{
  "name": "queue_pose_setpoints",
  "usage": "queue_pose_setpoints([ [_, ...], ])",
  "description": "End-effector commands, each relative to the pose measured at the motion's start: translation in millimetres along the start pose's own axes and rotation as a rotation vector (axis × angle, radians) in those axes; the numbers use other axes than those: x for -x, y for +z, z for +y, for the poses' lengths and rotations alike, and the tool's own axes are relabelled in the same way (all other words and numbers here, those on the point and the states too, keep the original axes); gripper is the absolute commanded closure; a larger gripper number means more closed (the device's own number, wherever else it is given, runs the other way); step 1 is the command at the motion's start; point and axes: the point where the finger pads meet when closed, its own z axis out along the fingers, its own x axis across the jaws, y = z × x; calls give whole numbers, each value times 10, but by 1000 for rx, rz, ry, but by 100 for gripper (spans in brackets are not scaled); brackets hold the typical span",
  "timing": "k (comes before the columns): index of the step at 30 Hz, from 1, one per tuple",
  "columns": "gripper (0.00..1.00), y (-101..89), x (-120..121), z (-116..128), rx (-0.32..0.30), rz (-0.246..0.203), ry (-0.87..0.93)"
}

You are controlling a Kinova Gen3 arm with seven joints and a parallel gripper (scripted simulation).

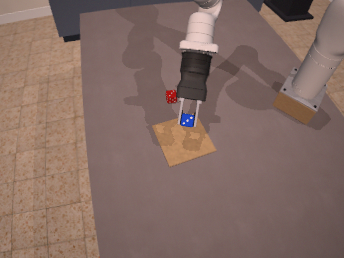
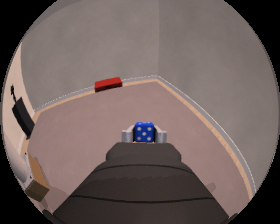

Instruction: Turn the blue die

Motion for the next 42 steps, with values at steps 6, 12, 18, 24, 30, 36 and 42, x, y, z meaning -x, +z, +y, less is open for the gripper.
queue_pose_setpoints([
  [6, 43, -29, -8, 29, -171, 15, 17],
  [12, 43, -38, -12, 26, -211, 20, 16],
  [18, 43, -41, -13, 25, -223, 22, 15],
  [24, 43, -36, -13, 29, -223, 20, 15],
  [30, 43, -13, -13, 57, -223, 13, 18],
  [36, 43, 88, -10, 173, -222, 11, 19],
  [42, 43, 229, -6, 337, -222, 11, 19],
])
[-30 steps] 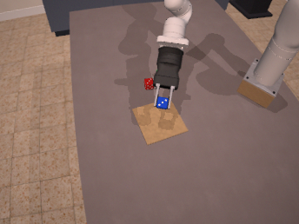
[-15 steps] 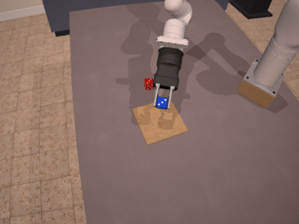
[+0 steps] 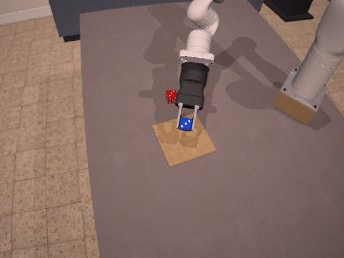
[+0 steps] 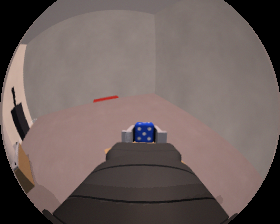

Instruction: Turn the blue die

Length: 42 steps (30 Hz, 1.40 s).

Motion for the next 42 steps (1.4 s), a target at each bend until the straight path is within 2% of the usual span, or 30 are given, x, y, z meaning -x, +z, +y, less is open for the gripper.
queue_pose_setpoints([
  [1, 43, 91, 16, 113, -3, -4, -9],
  [14, 43, 205, 16, 327, -3, -4, -9],
  [42, 43, 209, 16, 334, -3, -4, -9],
])
